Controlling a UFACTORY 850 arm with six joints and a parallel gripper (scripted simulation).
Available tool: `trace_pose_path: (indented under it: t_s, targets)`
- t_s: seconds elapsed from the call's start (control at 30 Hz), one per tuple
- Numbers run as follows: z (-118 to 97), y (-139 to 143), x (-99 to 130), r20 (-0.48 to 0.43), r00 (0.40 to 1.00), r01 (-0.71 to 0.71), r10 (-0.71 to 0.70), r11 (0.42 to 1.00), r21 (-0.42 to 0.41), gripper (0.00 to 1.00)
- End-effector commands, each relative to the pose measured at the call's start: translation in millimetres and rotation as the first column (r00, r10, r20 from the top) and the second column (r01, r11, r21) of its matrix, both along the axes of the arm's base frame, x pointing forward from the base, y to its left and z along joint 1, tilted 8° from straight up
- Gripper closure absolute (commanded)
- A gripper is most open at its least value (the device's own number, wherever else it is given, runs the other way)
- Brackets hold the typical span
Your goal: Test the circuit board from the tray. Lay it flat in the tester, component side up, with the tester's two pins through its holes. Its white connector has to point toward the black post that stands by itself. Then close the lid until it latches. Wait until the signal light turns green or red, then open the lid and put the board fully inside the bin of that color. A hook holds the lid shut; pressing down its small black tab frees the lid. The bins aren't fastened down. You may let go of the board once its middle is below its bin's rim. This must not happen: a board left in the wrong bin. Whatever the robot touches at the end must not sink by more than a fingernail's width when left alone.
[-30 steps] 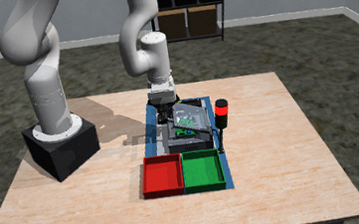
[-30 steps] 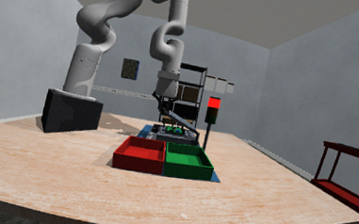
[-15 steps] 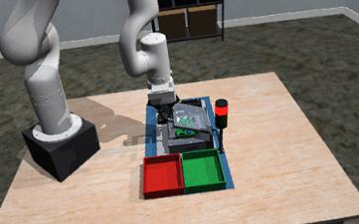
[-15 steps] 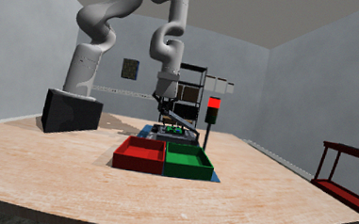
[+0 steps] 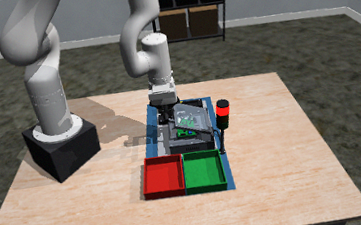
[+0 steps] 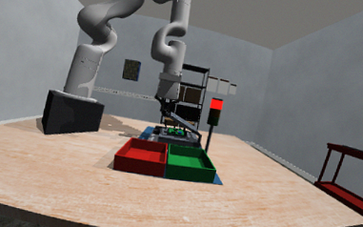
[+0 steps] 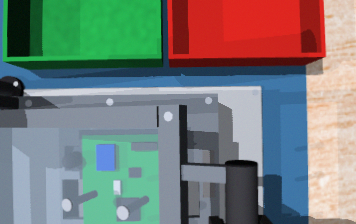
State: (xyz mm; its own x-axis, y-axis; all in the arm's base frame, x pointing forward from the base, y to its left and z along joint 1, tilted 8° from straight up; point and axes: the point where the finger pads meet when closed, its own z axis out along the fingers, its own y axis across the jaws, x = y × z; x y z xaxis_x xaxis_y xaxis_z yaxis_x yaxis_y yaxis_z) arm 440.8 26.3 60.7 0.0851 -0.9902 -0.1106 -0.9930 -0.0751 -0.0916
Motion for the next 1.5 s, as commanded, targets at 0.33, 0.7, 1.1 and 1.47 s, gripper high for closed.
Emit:
trace_pose_path:
  t_s: [0.33, 0.7, 1.1, 1.47]
  targets:
    - [0.5, -0.1, 0.8, 0.002, 1.0, 0.0, 0.0, 1.0, 0.0, 1.0]
    - [0.5, -0.1, 0.8, 0.002, 1.0, 0.0, 0.0, 1.0, 0.0, 1.0]
    - [0.5, -0.1, 0.8, 0.002, 1.0, 0.0, 0.0, 1.0, 0.0, 1.0]
    - [6.6, -0.3, 3.0, 0.002, 1.0, 0.0, 0.0, 1.0, 0.001, 1.0]
